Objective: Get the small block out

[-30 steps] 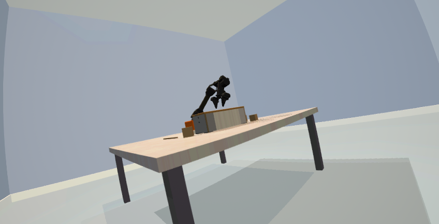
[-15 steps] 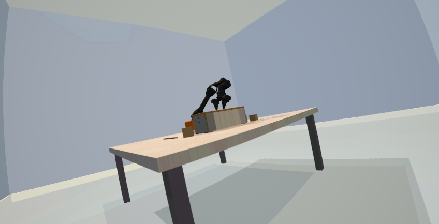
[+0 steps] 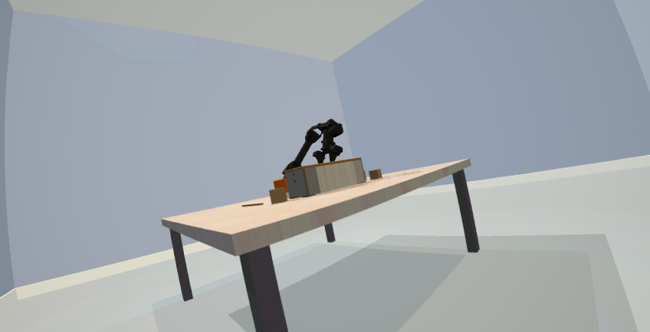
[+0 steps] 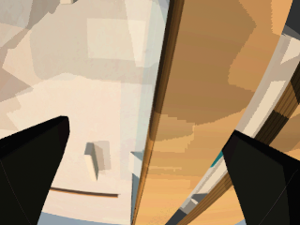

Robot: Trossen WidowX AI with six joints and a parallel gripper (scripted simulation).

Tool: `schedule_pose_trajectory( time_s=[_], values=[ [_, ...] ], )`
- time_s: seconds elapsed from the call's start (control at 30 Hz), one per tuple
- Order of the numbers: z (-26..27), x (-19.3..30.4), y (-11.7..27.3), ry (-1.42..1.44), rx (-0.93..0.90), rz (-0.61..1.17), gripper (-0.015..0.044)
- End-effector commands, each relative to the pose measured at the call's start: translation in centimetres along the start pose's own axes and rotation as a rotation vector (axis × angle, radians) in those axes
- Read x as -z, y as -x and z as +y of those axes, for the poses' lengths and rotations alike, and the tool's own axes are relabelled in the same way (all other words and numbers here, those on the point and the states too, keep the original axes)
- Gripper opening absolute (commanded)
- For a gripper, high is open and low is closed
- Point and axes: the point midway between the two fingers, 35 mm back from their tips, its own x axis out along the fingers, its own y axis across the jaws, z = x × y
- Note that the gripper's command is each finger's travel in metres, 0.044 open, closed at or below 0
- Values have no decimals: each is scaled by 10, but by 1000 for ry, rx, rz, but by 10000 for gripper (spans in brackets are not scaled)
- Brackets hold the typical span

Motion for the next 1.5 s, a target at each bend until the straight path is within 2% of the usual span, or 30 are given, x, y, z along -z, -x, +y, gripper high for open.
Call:
schedule_pose_trajectory(
  time_s=[0.0,0.5,0.63,1.47],
  values=[
    [1,-2,-7,-3,-1,-3,400],
    [3,-9,-31,-2,-1,-4,400],
    [2,-6,-26,0,0,2,400],
    [2,57,-49,0,-1,5,400]
  ],
)
